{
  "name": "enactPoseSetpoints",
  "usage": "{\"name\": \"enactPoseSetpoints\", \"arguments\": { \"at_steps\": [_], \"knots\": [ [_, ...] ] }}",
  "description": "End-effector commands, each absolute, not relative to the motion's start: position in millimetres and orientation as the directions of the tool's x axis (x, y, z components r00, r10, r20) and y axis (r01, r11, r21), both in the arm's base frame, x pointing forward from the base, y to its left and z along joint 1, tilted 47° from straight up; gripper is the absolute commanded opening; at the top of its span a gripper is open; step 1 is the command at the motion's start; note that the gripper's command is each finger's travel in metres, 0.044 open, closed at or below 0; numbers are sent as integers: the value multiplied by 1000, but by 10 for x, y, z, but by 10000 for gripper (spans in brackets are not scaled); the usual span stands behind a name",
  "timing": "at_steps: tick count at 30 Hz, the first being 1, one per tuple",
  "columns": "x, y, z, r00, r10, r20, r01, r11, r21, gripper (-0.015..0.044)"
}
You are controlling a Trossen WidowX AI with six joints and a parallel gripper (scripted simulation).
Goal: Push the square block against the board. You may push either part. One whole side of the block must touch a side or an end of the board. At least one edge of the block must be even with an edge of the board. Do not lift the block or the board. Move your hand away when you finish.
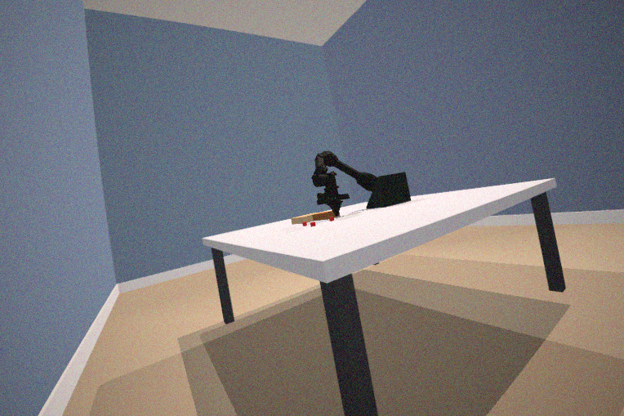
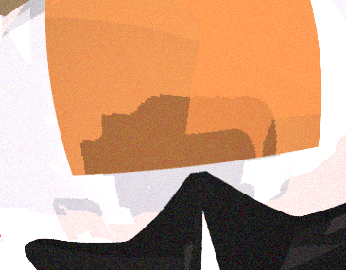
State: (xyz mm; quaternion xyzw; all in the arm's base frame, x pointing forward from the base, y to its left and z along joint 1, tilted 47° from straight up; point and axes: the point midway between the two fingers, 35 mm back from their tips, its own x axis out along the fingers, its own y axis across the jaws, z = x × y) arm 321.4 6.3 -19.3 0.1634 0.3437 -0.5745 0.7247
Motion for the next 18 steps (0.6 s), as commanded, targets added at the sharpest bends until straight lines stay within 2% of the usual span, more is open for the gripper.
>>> {"name": "enactPoseSetpoints", "arguments": {
  "at_steps": [1, 18],
  "knots": [
    [3246, 25, -139, 109, -720, -685, 946, 288, -152, 0],
    [3288, -43, -59, 109, -720, -686, 945, 288, -152, 0]
  ]
}}
